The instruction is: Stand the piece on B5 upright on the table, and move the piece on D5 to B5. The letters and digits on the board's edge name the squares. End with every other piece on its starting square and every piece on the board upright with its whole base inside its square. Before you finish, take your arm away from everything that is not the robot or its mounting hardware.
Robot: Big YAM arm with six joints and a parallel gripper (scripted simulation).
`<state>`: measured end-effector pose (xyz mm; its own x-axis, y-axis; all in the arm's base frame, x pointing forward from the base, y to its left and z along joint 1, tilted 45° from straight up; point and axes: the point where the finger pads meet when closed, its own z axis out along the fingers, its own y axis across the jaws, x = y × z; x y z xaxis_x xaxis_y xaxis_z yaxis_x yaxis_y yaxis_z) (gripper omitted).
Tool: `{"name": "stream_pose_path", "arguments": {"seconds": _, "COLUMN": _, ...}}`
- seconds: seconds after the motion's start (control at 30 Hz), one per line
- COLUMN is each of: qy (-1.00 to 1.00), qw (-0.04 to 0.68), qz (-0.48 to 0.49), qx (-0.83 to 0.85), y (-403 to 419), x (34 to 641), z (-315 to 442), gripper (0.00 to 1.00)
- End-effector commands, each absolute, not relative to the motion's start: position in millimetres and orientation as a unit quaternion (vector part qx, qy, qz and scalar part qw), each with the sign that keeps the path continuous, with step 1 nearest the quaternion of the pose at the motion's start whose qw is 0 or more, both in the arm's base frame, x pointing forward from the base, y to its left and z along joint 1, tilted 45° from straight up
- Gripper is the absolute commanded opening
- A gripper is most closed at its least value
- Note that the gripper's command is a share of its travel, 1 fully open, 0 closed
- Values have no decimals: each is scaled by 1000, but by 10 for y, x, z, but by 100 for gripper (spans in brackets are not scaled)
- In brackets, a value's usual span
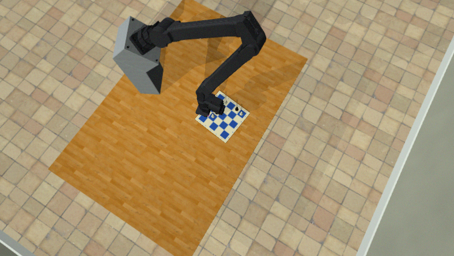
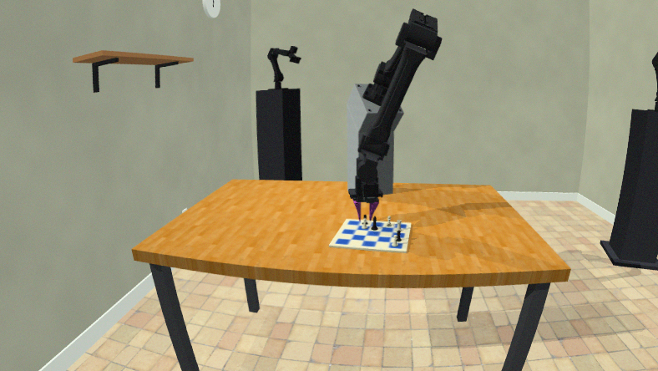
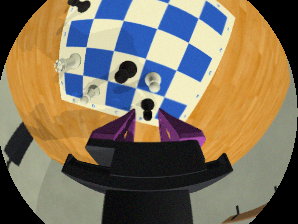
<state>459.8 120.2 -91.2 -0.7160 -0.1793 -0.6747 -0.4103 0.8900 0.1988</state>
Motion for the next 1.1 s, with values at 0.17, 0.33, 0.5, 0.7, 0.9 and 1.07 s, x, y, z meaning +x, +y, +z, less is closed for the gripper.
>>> {"name": "stream_pose_path", "arguments": {"seconds": 0.17, "qy": 908, "qw": 350, "qz": 171, "qx": -157, "y": 1213, "x": 4662, "z": -861, "gripper": 33}}
{"name": "stream_pose_path", "arguments": {"seconds": 0.33, "qy": 908, "qw": 350, "qz": 171, "qx": -157, "y": 1213, "x": 4662, "z": -861, "gripper": 33}}
{"name": "stream_pose_path", "arguments": {"seconds": 0.5, "qy": 908, "qw": 350, "qz": 171, "qx": -157, "y": 1213, "x": 4662, "z": -861, "gripper": 33}}
{"name": "stream_pose_path", "arguments": {"seconds": 0.7, "qy": 908, "qw": 350, "qz": 171, "qx": -157, "y": 1213, "x": 4662, "z": -861, "gripper": 33}}
{"name": "stream_pose_path", "arguments": {"seconds": 0.9, "qy": 908, "qw": 350, "qz": 171, "qx": -157, "y": 1213, "x": 4662, "z": -861, "gripper": 0}}
{"name": "stream_pose_path", "arguments": {"seconds": 1.07, "qy": 908, "qw": 350, "qz": 171, "qx": -157, "y": 1213, "x": 4662, "z": -861, "gripper": 0}}
